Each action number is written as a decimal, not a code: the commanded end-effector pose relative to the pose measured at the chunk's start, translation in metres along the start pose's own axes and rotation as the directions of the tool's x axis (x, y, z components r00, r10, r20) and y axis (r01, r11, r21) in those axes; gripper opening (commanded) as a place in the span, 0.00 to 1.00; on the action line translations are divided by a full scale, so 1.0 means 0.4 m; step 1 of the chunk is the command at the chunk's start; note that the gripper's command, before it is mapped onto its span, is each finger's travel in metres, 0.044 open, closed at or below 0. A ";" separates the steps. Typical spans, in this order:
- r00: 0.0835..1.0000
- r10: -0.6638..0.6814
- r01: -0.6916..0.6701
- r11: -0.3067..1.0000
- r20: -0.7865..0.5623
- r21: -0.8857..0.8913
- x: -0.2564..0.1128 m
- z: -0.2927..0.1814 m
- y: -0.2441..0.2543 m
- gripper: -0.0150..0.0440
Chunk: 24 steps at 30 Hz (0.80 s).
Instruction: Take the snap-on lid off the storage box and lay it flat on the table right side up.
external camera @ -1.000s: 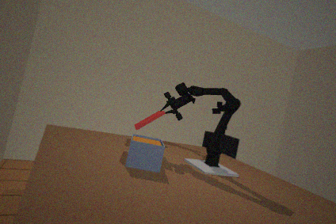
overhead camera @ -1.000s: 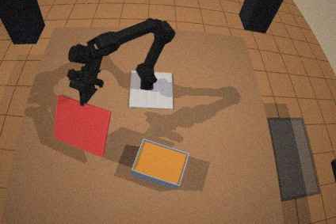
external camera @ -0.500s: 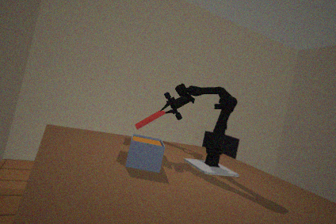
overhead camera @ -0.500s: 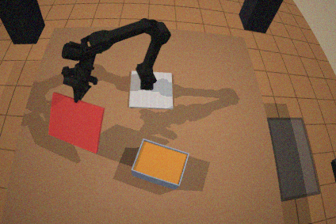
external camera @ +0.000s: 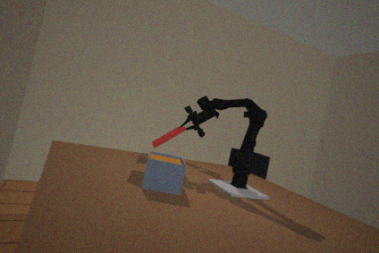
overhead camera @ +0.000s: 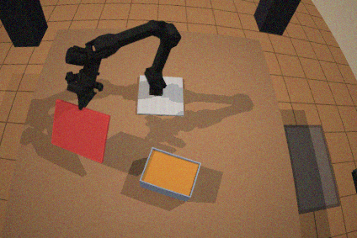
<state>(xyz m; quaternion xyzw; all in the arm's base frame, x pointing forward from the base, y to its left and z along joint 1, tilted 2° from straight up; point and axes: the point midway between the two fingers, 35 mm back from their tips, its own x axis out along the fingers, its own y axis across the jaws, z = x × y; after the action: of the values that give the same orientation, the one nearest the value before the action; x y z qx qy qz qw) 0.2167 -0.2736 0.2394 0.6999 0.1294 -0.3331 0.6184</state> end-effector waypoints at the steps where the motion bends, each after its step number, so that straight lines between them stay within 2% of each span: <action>1: 1.000 0.011 -0.011 1.000 0.000 -0.008 0.004 -0.004 -0.005 0.25; 24: 1.000 0.011 -0.011 1.000 0.000 -0.008 0.034 -0.004 -0.040 0.25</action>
<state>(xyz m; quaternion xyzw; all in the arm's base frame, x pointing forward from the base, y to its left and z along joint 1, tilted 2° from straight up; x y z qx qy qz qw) 0.2173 -0.2724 0.2192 0.6988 0.1293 -0.3318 0.6204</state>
